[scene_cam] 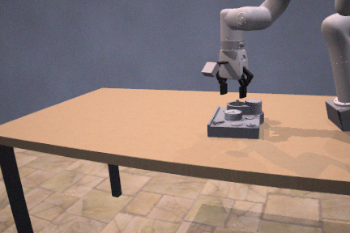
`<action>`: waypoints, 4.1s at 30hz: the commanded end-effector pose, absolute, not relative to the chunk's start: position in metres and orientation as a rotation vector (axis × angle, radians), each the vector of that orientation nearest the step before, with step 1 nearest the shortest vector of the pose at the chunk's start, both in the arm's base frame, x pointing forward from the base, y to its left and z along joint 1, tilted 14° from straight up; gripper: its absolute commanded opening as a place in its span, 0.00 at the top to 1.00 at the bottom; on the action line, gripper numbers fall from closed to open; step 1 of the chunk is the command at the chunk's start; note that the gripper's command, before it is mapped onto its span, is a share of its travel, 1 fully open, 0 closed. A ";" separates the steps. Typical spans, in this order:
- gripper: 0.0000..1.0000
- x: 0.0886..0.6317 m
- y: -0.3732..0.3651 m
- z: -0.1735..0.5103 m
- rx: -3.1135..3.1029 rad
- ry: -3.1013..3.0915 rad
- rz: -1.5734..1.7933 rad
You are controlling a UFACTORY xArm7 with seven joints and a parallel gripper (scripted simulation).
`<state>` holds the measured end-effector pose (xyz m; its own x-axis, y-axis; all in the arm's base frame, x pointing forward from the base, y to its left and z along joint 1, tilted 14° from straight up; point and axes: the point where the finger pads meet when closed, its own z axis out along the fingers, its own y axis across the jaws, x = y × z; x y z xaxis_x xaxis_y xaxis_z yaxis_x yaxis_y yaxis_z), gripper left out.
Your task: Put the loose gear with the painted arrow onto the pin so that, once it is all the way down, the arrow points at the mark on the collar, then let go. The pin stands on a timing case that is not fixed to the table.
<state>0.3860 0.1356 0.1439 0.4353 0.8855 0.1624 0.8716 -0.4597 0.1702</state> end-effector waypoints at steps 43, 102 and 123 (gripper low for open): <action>0.07 0.393 0.139 0.114 2.628 1.569 0.358; 0.07 0.396 0.140 0.106 2.628 1.569 0.358; 0.07 0.396 0.140 0.104 2.628 1.569 0.358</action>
